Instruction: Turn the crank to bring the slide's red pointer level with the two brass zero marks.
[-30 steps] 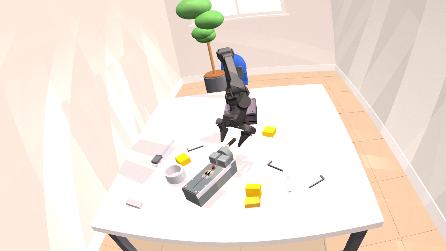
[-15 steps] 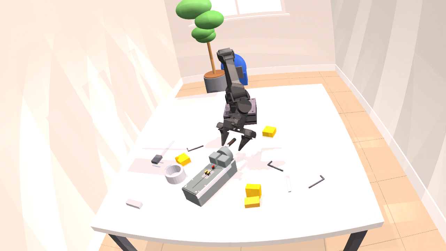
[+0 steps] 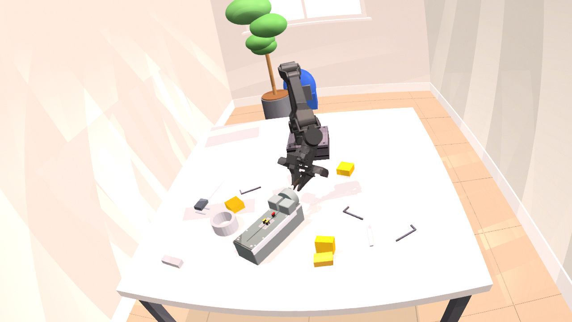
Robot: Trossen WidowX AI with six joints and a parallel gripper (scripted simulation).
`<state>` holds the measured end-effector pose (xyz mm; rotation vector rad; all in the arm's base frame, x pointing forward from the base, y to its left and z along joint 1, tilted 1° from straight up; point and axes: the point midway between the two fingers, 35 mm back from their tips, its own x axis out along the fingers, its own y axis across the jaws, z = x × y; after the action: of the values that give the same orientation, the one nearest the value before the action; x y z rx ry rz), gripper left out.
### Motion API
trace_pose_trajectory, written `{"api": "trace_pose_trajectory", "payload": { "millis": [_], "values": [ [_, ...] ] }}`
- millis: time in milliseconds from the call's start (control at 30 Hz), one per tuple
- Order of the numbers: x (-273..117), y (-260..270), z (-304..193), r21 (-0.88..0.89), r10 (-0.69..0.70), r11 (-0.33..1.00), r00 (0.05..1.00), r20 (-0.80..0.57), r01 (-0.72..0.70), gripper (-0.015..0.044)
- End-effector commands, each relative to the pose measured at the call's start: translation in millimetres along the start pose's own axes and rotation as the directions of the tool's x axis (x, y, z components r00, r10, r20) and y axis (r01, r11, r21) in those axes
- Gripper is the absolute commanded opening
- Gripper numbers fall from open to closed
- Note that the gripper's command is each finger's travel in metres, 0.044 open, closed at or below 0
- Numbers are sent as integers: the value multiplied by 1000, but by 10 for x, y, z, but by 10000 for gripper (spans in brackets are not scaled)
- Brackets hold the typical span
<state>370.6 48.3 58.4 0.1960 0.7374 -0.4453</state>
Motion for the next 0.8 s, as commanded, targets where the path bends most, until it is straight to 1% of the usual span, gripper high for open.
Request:
{"api": "trace_pose_trajectory", "payload": {
  "millis": [0,767],
  "values": [
    [2,-5,5,3,-2,1000,1000,3,2,0],
    [14,112,-11,4,-1,1000,1000,3,1,0]
  ]
}}
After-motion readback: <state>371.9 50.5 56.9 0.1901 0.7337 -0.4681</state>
